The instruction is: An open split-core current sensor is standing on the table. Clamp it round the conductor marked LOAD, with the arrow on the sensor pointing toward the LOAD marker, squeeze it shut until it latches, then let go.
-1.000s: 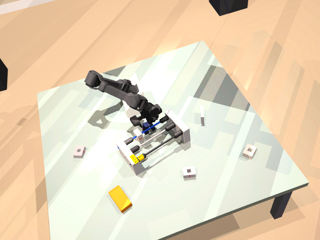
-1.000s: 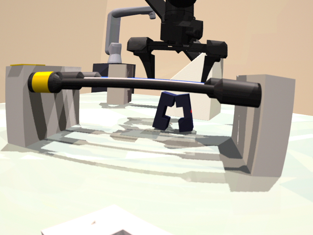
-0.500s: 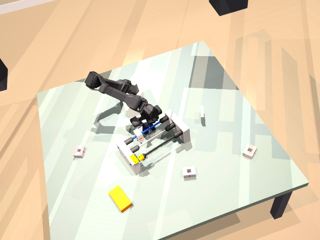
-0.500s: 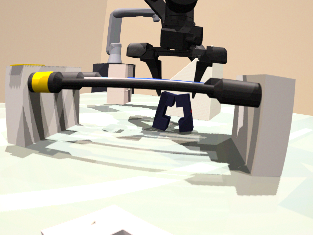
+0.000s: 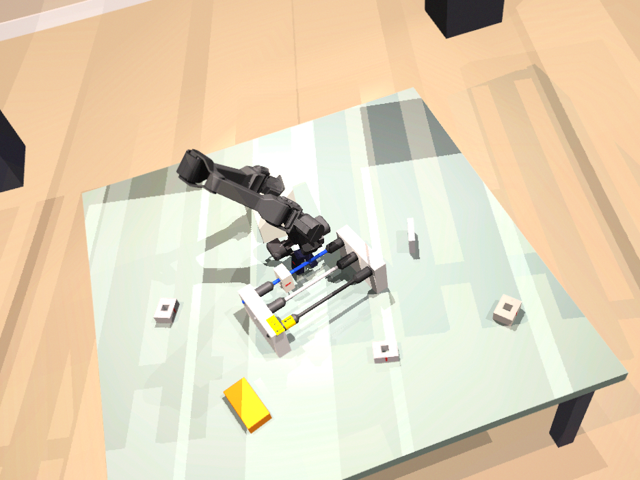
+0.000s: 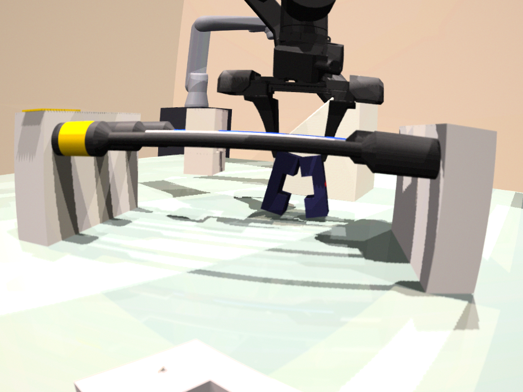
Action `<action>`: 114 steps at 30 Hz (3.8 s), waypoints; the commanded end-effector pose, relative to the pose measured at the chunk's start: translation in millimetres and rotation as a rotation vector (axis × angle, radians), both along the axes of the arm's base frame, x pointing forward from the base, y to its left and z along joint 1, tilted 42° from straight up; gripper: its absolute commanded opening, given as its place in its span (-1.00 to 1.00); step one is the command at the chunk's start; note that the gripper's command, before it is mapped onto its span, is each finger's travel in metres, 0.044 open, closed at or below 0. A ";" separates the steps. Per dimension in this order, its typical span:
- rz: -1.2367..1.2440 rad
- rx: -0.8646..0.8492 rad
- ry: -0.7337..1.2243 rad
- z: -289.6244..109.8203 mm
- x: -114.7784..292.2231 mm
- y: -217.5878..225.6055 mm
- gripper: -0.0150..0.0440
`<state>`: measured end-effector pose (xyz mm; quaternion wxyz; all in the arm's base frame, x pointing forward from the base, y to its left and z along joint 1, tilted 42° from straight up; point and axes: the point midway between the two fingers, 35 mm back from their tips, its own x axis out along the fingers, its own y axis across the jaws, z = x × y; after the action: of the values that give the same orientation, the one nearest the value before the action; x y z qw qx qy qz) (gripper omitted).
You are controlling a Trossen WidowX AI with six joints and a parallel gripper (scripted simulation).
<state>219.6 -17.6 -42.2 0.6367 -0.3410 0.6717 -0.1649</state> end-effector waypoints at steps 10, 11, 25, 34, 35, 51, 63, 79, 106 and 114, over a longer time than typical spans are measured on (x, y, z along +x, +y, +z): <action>0.007 0.015 -0.008 50.7 3.9 53.0 -0.49; 0.007 0.014 -0.007 55.8 2.9 57.1 -0.49; 0.083 0.002 0.063 85.8 6.5 83.6 -0.49; 0.291 -0.010 0.246 84.5 38.8 96.6 -0.49; 0.314 -0.011 0.266 84.2 42.4 97.9 -0.49; 0.683 -0.035 0.591 75.3 98.8 113.8 -0.49; 0.959 -0.056 0.836 64.1 139.0 119.8 -0.49; 1.220 -0.078 1.072 48.7 175.0 119.8 -0.49; 1.220 -0.080 1.072 16.5 178.3 91.2 -0.49; 1.217 -0.076 1.065 12.0 179.3 86.9 -0.49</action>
<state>399.0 68.1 -31.0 0.1973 -0.7005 0.5759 0.3725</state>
